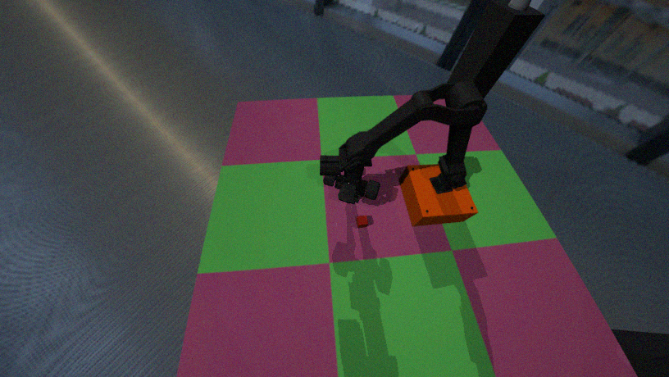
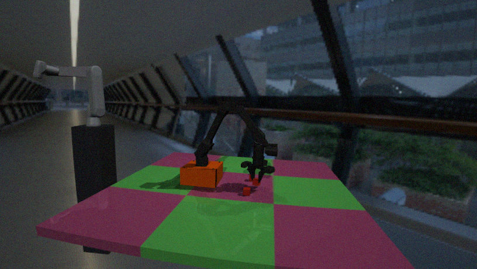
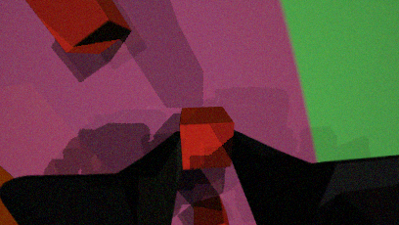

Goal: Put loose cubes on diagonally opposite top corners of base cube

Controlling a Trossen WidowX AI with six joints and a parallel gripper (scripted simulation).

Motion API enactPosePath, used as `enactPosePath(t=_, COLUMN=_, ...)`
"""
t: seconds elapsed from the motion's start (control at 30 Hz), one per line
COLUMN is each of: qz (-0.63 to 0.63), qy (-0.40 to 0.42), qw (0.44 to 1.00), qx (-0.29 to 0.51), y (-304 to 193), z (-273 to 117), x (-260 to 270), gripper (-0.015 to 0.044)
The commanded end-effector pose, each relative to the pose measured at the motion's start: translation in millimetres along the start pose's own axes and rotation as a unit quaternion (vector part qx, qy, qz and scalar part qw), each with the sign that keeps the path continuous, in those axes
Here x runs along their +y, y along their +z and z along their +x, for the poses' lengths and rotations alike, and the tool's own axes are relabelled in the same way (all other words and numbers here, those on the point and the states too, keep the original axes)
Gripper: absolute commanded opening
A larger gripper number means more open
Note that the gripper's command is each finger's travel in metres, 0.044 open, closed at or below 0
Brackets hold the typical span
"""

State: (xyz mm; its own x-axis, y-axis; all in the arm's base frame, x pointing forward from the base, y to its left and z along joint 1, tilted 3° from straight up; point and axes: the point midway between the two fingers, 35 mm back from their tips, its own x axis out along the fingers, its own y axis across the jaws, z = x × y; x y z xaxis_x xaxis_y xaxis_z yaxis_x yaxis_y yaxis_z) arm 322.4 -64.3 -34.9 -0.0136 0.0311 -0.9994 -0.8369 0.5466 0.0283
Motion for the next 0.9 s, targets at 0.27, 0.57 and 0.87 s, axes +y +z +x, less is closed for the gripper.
enactPosePath(t=0.27, qz=0.001, qy=-0.005, qw=1.000, qx=-0.003, y=2.2, z=-37.6, x=-5.8, gripper=0.0105)
enactPosePath(t=0.57, qz=0.001, qy=-0.005, qw=1.000, qx=-0.003, y=1.7, z=-66.4, x=-4.9, gripper=0.0105)
enactPosePath(t=0.87, qz=0.001, qy=-0.005, qw=1.000, qx=-0.003, y=0.3, z=-93.3, x=-1.7, gripper=0.0105)
